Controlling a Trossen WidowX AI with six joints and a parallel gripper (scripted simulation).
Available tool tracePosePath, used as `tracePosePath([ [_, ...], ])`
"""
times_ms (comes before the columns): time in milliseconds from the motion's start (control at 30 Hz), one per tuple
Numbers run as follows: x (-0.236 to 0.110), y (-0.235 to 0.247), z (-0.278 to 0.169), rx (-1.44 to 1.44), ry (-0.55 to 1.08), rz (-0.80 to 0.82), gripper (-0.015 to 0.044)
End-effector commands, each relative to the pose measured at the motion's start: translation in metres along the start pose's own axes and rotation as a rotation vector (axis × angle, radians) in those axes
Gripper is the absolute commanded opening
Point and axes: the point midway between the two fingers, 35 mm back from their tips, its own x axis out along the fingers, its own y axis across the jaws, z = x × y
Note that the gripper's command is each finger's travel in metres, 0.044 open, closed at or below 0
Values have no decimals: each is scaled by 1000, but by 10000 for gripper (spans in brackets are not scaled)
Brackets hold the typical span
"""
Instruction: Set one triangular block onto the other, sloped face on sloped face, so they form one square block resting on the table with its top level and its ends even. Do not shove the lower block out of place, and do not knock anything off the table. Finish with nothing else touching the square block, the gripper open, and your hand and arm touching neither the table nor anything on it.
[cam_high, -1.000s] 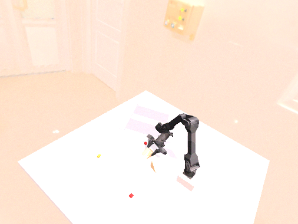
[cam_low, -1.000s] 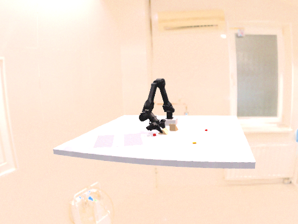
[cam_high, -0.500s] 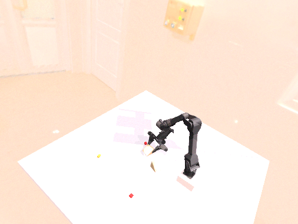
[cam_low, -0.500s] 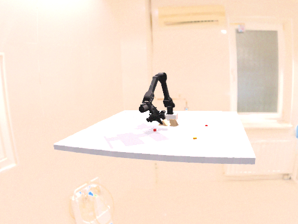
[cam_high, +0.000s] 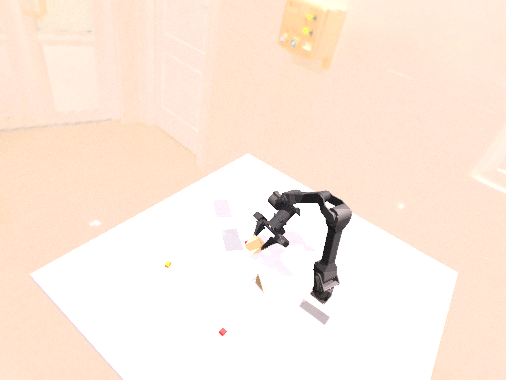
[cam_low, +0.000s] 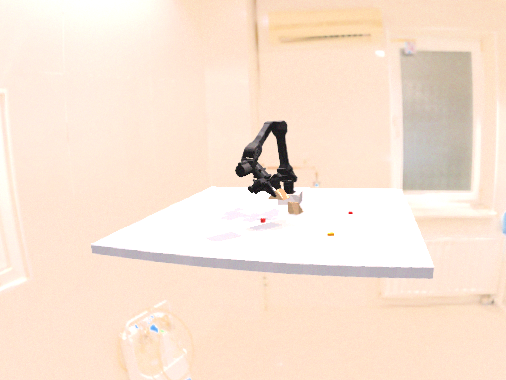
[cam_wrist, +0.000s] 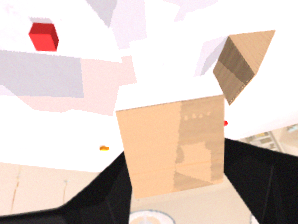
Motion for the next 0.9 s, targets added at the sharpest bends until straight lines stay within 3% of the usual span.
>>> tracePosePath([
  [0, -3, 0, -3, -7, -1, 3, 0],
  [867, 14, -4, -8, -701, -319, -200, 0],
])
